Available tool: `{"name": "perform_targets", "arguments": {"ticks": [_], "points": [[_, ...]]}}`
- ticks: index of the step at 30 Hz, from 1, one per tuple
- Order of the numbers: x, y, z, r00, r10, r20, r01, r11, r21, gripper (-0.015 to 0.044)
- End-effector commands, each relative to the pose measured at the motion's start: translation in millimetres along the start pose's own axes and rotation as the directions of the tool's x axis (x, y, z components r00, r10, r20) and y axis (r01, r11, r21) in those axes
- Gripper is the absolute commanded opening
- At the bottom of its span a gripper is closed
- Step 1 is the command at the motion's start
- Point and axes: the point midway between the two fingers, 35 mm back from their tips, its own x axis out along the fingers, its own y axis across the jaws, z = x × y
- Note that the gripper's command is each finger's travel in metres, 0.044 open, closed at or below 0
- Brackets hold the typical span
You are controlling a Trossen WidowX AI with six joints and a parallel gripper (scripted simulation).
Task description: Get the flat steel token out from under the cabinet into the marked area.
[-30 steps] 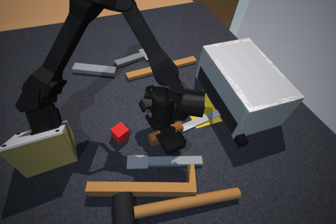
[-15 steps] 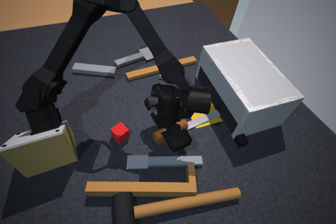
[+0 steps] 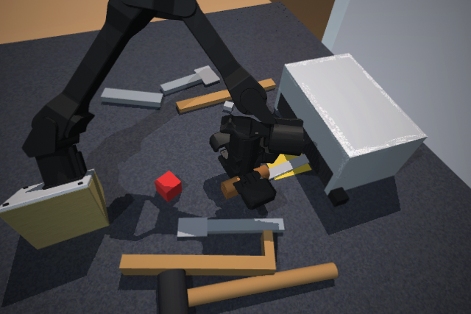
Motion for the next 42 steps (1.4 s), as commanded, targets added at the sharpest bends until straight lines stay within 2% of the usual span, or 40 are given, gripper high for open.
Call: {"name": "perform_targets", "arguments": {"ticks": [1,42], "points": [[0,-1,7,1.0,-0.002,0.001,0.002,1.0,0.0,0.0],[-1,-1,48,1.0,-0.002,0.003,0.002,1.0,-0.002,0.0]]}}
